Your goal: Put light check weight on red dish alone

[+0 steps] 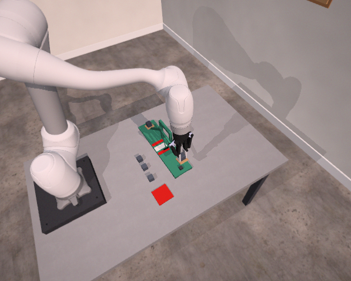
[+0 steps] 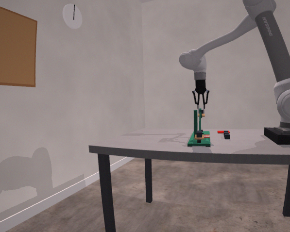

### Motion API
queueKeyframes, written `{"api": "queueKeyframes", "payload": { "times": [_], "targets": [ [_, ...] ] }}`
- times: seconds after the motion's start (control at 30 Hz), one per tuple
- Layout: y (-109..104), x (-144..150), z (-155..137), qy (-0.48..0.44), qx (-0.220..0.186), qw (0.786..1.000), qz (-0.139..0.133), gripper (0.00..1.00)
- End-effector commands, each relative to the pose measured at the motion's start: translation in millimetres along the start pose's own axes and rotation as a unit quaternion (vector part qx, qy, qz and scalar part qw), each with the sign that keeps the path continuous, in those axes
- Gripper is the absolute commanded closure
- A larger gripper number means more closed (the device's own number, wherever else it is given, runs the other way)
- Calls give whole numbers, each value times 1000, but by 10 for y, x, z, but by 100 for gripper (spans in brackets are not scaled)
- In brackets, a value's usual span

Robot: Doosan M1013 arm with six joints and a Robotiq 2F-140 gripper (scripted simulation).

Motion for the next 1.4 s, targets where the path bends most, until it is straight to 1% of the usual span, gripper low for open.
{"api": "queueKeyframes", "payload": {
  "times": [0.0, 1.37],
  "targets": [
    [-1, 0, 0, 0, 0, 1000, 0, 76],
    [33, 0, 0, 0, 0, 1000, 0, 76]
  ]
}}
Point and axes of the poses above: the point where the finger pads meet when closed, its own y axis out along the fingers, its own x axis across the jaws, z = x × y, the point moved 7 cm from there along -y, back along the fingers, and after that the axes turned 13 degrees about -y, right-handed, at the moved point
